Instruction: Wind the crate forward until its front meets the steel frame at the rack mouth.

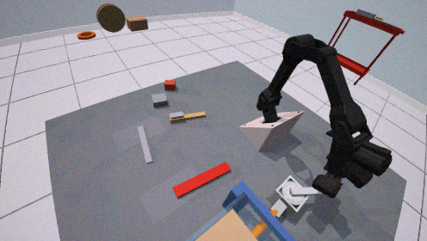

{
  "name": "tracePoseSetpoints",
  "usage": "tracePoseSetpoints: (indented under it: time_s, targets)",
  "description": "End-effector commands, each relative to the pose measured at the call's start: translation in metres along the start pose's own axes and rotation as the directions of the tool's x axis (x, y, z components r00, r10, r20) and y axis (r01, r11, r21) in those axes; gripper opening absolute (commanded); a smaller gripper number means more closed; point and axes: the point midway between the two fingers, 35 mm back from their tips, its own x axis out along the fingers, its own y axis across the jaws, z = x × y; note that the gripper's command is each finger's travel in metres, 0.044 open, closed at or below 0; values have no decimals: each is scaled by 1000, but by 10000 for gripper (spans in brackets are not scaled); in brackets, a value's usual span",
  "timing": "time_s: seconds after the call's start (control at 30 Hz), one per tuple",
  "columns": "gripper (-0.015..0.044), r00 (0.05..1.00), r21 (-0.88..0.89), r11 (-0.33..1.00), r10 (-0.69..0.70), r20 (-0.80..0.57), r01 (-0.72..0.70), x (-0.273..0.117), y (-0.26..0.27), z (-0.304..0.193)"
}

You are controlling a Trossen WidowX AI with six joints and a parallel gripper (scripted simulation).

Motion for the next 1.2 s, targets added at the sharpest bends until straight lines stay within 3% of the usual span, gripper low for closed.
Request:
tracePoseSetpoints:
  time_s: [0.0, 1.17]
  targets:
    - [0, 1000, -2, 1000, 10, -26, -10, -1, 7, -12]
    - [0, 1000, -2, 1000, 11, -29, -11, -17, 18, -45]
